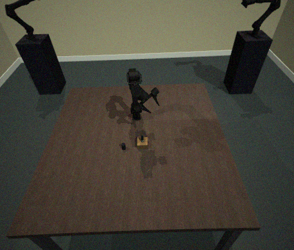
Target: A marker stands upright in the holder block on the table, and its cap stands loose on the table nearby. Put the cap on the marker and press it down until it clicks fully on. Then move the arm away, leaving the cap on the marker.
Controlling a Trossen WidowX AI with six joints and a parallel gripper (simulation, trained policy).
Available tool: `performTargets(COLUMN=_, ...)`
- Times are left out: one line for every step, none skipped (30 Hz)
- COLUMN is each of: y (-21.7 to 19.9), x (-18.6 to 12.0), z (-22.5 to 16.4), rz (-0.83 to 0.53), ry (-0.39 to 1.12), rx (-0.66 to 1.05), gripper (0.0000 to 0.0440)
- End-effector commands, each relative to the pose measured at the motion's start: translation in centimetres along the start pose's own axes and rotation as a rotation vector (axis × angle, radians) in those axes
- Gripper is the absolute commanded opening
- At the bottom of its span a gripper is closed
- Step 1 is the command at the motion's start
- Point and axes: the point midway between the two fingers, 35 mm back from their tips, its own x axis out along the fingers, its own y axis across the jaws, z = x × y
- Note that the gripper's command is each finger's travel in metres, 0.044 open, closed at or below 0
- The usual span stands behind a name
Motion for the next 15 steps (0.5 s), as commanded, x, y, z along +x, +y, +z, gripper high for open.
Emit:
performTargets(y=1.0, x=0.1, z=-0.2, rz=0.017, ry=-0.003, rx=0.021, gripper=0.0323)
performTargets(y=1.2, x=0.1, z=-0.3, rz=0.022, ry=-0.003, rx=0.028, gripper=0.0323)
performTargets(y=1.5, x=0.1, z=-0.4, rz=0.027, ry=-0.002, rx=0.036, gripper=0.0323)
performTargets(y=1.8, x=0.1, z=-0.5, rz=0.032, ry=-0.002, rx=0.043, gripper=0.0323)
performTargets(y=2.1, x=0.1, z=-0.5, rz=0.037, ry=-0.002, rx=0.051, gripper=0.0323)
performTargets(y=2.4, x=0.1, z=-0.6, rz=0.042, ry=-0.002, rx=0.058, gripper=0.0322)
performTargets(y=2.6, x=0.1, z=-0.7, rz=0.047, ry=-0.001, rx=0.066, gripper=0.0322)
performTargets(y=2.9, x=0.1, z=-0.8, rz=0.052, ry=-0.001, rx=0.073, gripper=0.0322)
performTargets(y=3.2, x=0.1, z=-0.8, rz=0.057, ry=-0.001, rx=0.081, gripper=0.0322)
performTargets(y=3.5, x=0.1, z=-0.9, rz=0.062, ry=-0.001, rx=0.088, gripper=0.0322)
performTargets(y=3.8, x=0.1, z=-0.9, rz=0.067, ry=-0.001, rx=0.095, gripper=0.0322)
performTargets(y=4.1, x=0.1, z=-1.0, rz=0.072, ry=-0.001, rx=0.103, gripper=0.0322)
performTargets(y=4.3, x=0.1, z=-1.1, rz=0.077, ry=-0.001, rx=0.110, gripper=0.0322)
performTargets(y=4.6, x=0.1, z=-1.1, rz=0.082, ry=-0.001, rx=0.117, gripper=0.0322)
performTargets(y=4.9, x=0.1, z=-1.2, rz=0.087, ry=-0.001, rx=0.125, gripper=0.0322)
